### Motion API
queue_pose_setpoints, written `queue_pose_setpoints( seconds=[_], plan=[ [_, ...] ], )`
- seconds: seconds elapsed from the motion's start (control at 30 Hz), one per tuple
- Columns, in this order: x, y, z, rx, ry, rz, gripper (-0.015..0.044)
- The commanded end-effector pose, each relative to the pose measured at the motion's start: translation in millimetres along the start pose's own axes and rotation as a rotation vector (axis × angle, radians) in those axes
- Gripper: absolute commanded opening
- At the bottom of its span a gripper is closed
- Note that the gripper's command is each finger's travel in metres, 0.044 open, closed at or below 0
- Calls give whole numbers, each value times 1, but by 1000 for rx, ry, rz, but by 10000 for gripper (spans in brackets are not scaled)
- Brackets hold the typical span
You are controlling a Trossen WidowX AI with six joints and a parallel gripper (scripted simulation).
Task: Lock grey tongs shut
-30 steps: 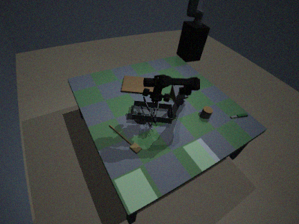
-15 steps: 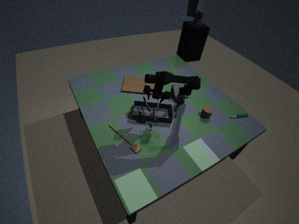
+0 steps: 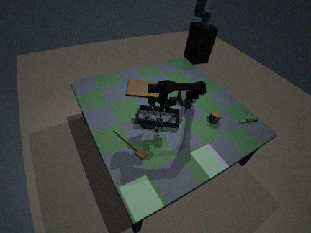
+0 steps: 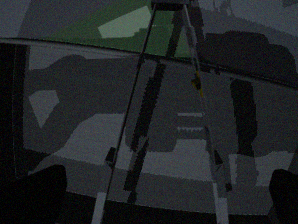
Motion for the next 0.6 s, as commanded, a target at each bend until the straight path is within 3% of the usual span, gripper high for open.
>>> queue_pose_setpoints(
  seconds=[0.0,0.57],
  plan=[
    [-1,3,-2,8,-6,7,440],
    [-1,27,-5,7,-6,10,440]
  ],
)
Point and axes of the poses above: the point midway between the two fingers, 35 mm back from their tips, its own y axis out along the fingers, its own z axis across the jaws, x = y × z, the point moved 4 cm from there along -y, back along the fingers, and after that the axes turned 3 degrees about -y, right-handed, at the moved point
